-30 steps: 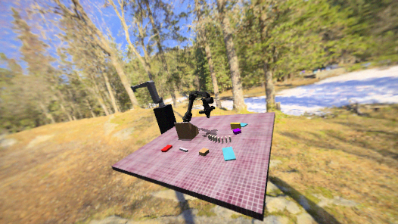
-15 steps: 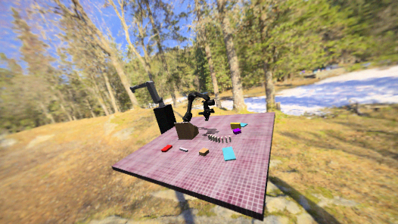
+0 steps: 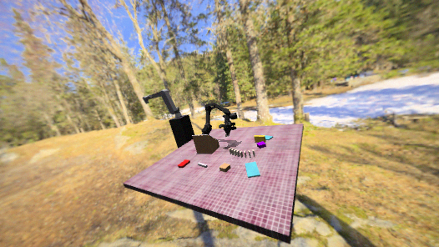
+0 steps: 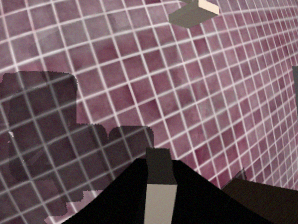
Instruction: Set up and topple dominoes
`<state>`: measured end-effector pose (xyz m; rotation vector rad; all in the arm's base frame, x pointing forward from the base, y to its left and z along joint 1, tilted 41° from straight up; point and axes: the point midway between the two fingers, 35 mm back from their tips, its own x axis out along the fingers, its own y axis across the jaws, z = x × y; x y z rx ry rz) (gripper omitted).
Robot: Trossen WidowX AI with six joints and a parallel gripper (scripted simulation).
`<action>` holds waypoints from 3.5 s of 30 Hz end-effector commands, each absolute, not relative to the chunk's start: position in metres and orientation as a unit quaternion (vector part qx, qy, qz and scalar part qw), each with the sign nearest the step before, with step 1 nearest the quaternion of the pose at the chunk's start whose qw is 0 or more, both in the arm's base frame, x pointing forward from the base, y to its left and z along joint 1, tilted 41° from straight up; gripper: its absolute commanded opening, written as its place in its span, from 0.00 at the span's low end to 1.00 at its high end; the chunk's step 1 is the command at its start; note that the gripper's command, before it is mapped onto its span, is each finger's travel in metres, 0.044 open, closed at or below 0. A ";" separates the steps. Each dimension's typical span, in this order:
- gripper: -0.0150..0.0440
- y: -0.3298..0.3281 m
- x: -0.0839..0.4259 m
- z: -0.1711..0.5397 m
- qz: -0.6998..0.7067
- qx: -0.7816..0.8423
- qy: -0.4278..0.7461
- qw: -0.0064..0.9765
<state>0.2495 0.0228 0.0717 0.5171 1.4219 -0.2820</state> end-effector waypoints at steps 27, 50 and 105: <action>0.30 0.036 0.253 0.081 -0.252 0.227 0.338 0.878; 0.30 0.043 0.235 0.109 -0.244 0.356 0.106 0.896; 0.30 0.096 0.251 0.050 -0.246 0.356 0.112 0.895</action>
